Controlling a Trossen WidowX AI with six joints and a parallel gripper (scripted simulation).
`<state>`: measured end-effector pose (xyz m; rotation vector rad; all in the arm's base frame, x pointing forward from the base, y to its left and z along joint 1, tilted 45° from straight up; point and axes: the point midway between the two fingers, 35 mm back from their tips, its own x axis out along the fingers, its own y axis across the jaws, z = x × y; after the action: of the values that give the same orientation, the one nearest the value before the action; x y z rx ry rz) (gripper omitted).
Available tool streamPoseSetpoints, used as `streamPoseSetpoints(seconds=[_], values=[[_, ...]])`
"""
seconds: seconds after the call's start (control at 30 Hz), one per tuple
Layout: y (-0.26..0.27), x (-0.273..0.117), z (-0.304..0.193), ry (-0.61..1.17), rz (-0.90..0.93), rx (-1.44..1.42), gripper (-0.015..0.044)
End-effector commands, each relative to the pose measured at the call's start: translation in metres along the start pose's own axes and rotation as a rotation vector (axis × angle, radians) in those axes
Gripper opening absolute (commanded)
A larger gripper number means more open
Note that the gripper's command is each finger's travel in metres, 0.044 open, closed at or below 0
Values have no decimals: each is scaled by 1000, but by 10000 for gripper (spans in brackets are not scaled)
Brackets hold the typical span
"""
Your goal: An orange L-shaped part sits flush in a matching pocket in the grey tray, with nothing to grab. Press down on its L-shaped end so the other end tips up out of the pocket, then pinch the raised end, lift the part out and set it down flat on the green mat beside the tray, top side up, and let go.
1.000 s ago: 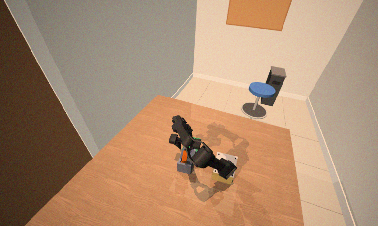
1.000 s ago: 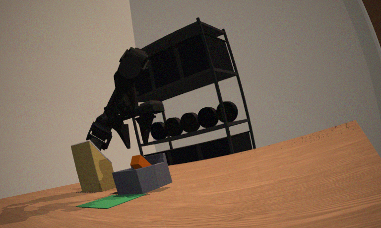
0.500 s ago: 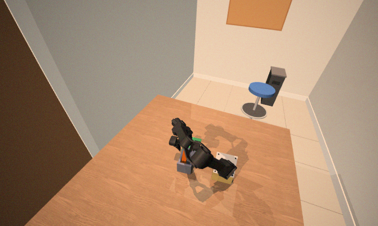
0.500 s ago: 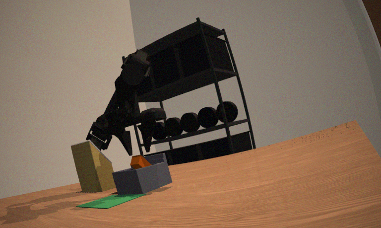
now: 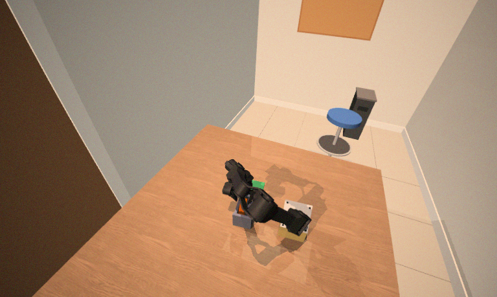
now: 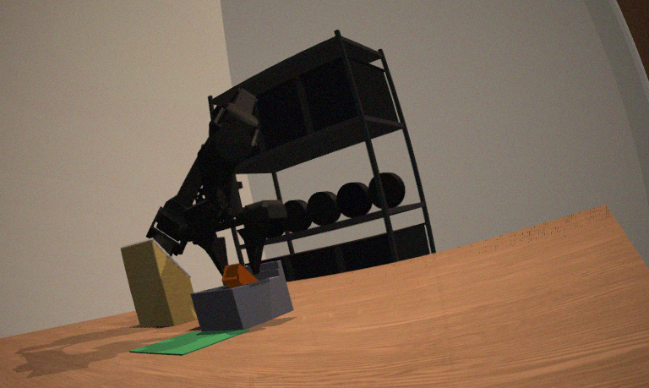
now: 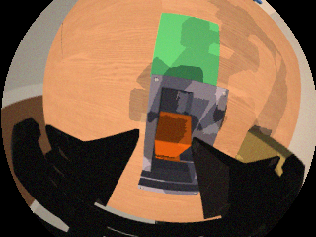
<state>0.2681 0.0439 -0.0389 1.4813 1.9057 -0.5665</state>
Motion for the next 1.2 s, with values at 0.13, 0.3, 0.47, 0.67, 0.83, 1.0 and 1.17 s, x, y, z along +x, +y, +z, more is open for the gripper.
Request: streamPoseSetpoints(seconds=[0.13, 0.3, 0.47, 0.67, 0.83, 1.0, 1.17], values=[[-5, 11, -1, 12, -13, 12, 280], [-1, 7, -1, 3, -5, 2, 201], [-1, 7, -1, 3, -5, 2, 168], [-1, 7, -1, 3, -5, 2, 128], [-1, 7, -1, 3, -5, 2, 55], [-1, 7, -1, 3, -5, 2, 0], [-2, 3, 0, 4, -6, 4, 0]])
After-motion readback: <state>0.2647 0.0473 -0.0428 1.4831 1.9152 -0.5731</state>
